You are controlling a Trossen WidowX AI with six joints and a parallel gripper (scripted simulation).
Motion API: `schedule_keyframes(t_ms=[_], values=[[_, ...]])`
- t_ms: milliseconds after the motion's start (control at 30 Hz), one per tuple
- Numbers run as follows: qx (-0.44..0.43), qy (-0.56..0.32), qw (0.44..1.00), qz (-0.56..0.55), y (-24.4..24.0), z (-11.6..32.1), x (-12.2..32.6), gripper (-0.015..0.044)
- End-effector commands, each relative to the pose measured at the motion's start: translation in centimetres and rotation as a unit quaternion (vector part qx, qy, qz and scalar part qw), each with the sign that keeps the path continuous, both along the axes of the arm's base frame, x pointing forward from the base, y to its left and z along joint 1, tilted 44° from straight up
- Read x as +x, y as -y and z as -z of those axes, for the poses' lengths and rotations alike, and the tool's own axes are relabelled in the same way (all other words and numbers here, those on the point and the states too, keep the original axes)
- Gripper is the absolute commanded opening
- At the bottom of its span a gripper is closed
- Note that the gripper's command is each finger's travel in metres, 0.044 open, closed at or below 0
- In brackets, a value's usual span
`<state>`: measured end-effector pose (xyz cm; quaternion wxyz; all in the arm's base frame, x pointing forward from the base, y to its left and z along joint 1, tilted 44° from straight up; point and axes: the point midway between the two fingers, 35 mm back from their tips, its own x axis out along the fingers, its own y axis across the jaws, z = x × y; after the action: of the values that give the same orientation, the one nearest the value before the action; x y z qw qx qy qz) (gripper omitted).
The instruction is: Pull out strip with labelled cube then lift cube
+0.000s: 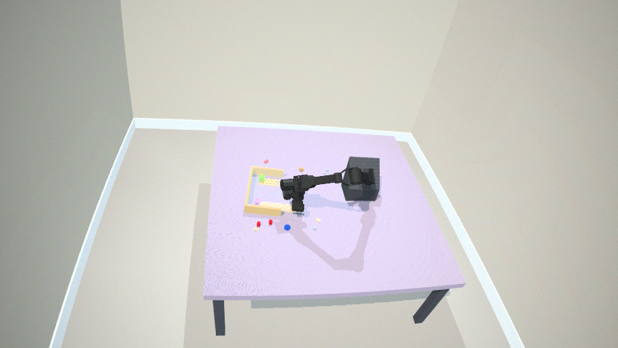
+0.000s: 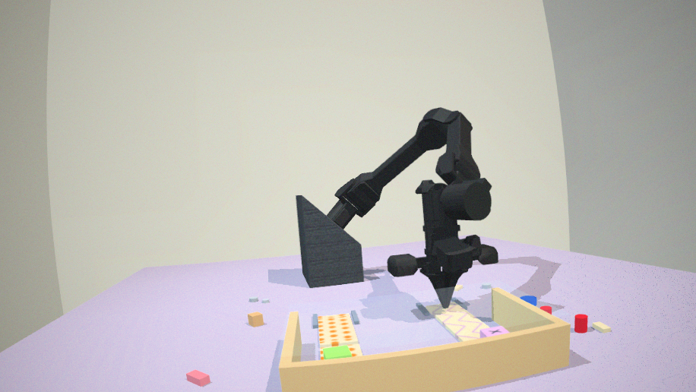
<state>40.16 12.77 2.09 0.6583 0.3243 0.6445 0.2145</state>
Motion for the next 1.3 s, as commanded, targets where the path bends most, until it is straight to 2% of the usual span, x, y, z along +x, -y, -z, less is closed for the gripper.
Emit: schedule_keyframes(t_ms=[0, 1267], values=[[-0.002, -0.004, 1.000, -0.004, -0.4, 0.3, -0.6, 0.0000], [-0.002, -0.006, 1.000, -0.004, -1.5, 0.1, -6.4, 0.0000]])
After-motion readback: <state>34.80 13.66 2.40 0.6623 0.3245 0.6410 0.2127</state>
